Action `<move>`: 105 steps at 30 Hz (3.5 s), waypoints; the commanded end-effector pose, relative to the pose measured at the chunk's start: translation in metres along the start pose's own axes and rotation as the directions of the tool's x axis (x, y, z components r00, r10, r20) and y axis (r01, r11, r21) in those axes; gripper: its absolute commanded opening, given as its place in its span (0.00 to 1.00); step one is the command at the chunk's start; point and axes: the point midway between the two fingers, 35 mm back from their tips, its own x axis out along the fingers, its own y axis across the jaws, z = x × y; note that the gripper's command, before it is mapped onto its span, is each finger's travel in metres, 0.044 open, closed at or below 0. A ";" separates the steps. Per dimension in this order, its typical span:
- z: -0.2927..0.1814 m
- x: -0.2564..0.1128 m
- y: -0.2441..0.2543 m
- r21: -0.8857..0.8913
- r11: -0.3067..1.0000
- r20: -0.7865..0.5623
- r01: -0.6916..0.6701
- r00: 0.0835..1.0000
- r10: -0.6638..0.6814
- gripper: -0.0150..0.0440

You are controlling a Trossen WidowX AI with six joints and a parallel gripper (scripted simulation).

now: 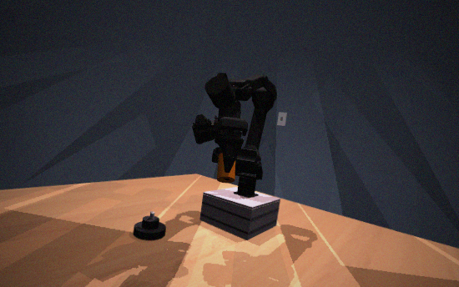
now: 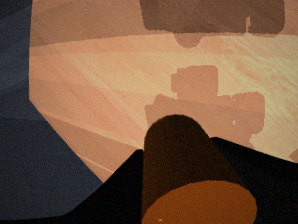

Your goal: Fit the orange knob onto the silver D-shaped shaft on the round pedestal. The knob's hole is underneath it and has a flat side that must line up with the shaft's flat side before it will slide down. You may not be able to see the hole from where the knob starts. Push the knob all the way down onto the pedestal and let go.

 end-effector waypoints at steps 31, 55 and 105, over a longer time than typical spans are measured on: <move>-0.001 -0.042 -0.001 -0.022 0.886 0.000 -0.463 0.886 0.463 0.25; 0.000 -0.039 -0.003 -0.019 0.891 0.000 -0.453 0.891 0.453 0.25; 0.000 0.027 -0.018 -0.008 0.960 0.007 0.281 0.960 -0.281 0.25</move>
